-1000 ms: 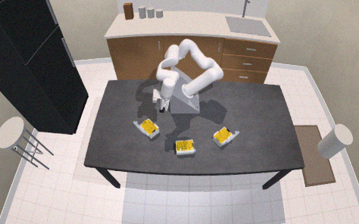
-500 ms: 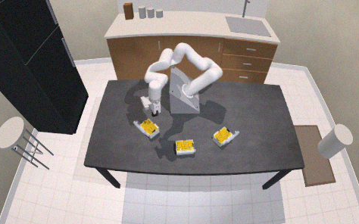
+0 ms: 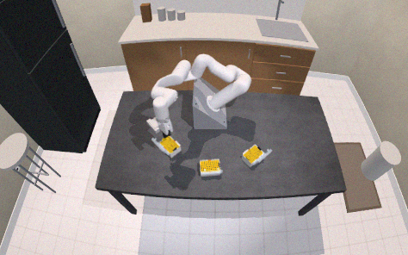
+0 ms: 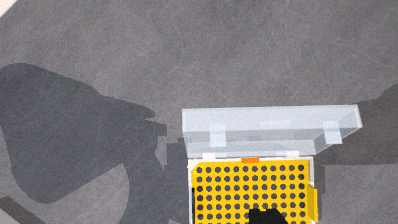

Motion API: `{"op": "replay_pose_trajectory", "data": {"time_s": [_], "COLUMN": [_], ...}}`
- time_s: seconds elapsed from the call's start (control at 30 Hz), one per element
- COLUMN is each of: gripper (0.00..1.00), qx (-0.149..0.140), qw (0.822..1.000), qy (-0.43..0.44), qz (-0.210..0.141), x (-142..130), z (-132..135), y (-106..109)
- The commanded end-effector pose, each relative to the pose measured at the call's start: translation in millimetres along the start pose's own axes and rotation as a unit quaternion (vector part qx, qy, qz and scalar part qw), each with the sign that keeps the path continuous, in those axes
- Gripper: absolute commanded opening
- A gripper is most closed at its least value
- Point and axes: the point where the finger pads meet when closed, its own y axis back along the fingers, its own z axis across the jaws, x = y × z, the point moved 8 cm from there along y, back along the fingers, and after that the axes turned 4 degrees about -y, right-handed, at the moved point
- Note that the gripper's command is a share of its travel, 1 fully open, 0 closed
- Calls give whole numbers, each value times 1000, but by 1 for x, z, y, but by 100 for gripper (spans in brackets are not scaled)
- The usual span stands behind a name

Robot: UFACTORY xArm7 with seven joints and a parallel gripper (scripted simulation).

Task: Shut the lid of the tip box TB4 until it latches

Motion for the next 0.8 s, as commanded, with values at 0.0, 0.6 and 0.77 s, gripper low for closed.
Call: {"op": "replay_pose_trajectory", "data": {"time_s": [0.0, 0.6, 0.77], "gripper": [0, 0, 0], "qx": [-1, 0, 0], "qw": [1000, 1000, 1000], "qy": [7, 7, 7], "qz": [-11, -11, -11], "x": [33, 108, 120], "z": [2, 7, 7], "y": [3, 6, 6]}}
